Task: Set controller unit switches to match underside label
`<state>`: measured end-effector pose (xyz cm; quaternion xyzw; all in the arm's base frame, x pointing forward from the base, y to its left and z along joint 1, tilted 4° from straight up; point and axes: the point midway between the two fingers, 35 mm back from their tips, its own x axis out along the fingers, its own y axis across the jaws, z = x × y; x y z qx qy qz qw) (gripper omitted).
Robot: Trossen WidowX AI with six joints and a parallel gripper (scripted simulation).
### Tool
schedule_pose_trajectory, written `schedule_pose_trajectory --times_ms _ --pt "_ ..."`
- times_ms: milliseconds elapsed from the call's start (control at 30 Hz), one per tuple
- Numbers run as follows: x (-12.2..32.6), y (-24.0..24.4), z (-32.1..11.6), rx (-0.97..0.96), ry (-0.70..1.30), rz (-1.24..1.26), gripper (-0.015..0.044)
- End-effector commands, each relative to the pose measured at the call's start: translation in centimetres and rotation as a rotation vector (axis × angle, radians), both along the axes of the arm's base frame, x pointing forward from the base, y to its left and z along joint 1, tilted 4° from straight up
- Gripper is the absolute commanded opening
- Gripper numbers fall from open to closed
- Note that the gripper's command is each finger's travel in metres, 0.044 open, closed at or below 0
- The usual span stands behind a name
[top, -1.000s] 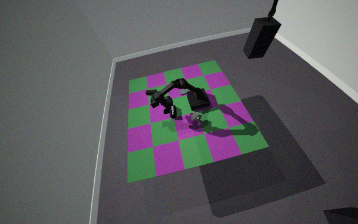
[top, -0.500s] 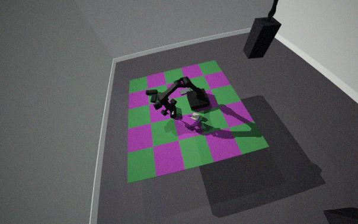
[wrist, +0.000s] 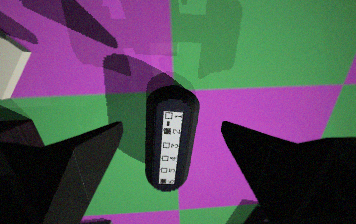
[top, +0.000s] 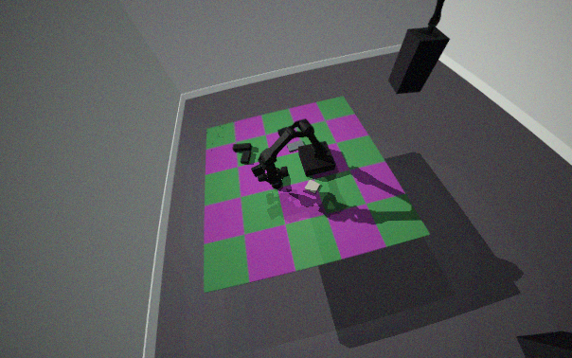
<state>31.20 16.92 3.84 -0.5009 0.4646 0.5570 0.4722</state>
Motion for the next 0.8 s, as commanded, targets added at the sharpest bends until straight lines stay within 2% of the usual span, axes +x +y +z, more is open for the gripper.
schedule_pose_trajectory --times_ms 0,767 --pt "-0.1 0.2 0.3 0.003 -0.023 -0.076 0.044" --pt "0.0 0.4 -2.6 0.002 -0.022 -0.076 0.044"
